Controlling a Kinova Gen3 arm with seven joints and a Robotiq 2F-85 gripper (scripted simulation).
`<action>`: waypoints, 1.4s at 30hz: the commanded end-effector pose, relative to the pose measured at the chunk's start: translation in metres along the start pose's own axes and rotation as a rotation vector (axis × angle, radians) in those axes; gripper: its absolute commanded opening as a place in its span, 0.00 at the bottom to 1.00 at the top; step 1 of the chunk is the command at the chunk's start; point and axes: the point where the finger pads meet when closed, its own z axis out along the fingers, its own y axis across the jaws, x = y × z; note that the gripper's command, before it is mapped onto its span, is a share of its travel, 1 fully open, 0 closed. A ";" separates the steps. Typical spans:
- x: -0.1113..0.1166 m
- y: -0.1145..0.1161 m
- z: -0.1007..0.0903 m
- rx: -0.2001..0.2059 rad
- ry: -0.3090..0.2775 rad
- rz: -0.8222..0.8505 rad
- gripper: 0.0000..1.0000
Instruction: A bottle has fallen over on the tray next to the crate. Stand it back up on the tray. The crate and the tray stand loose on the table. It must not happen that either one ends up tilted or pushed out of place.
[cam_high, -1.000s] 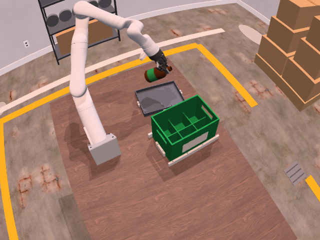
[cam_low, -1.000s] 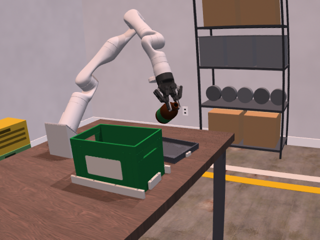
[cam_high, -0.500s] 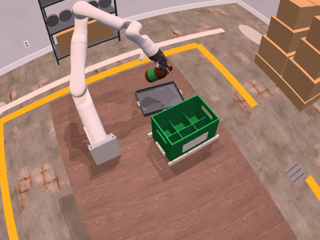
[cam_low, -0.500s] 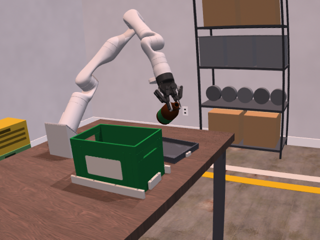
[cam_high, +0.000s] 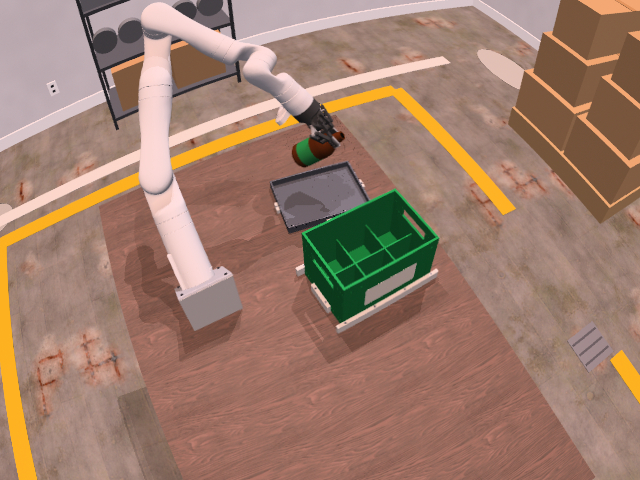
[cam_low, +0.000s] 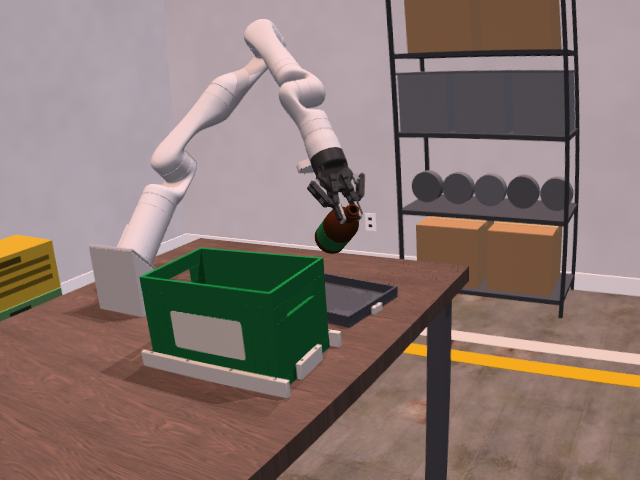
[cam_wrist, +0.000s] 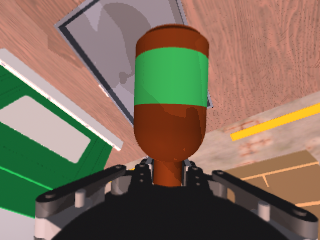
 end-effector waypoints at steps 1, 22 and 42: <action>0.002 0.001 -0.001 -0.003 -0.023 -0.009 0.00; 0.000 -0.002 -0.003 0.004 -0.060 -0.005 0.00; 0.000 -0.002 -0.003 0.004 -0.060 -0.005 0.00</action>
